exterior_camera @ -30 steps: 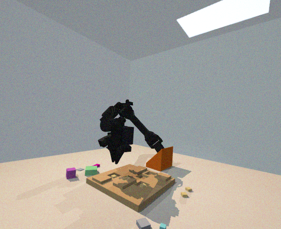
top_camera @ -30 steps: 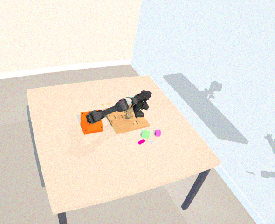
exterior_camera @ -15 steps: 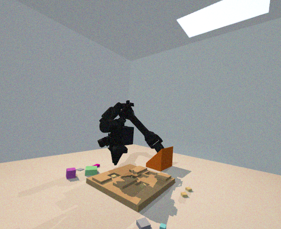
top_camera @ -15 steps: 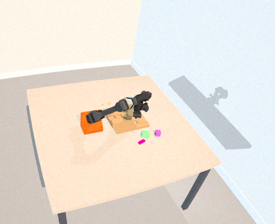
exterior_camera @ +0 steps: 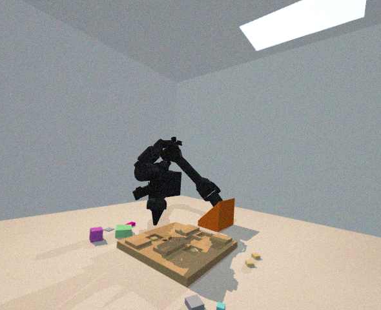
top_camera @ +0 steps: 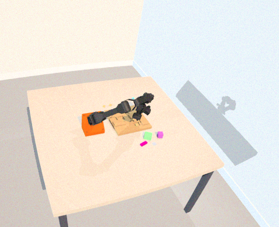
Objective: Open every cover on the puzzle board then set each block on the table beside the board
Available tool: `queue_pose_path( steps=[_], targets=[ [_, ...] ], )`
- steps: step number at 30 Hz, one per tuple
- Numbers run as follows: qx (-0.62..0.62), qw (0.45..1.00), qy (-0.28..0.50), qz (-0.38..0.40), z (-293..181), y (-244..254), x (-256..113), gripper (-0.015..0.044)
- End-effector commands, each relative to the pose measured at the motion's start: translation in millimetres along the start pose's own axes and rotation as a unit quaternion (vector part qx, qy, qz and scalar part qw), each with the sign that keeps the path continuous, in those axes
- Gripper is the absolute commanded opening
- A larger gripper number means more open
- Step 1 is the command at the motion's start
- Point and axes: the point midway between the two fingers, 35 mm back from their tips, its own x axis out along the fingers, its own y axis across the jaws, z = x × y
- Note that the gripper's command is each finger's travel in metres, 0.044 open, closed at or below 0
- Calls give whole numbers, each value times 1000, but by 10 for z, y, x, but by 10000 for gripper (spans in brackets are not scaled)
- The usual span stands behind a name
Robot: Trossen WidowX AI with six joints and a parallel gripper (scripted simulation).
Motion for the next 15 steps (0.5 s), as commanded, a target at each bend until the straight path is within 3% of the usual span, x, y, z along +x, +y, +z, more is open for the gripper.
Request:
queue_pose_path(
  steps=[1, 15],
  targets=[
    [34, 999, 1, -2, -4, -11, 35, 144],
    [-34, 999, 1, -2, -4, -12, 53, 144]
  ],
)
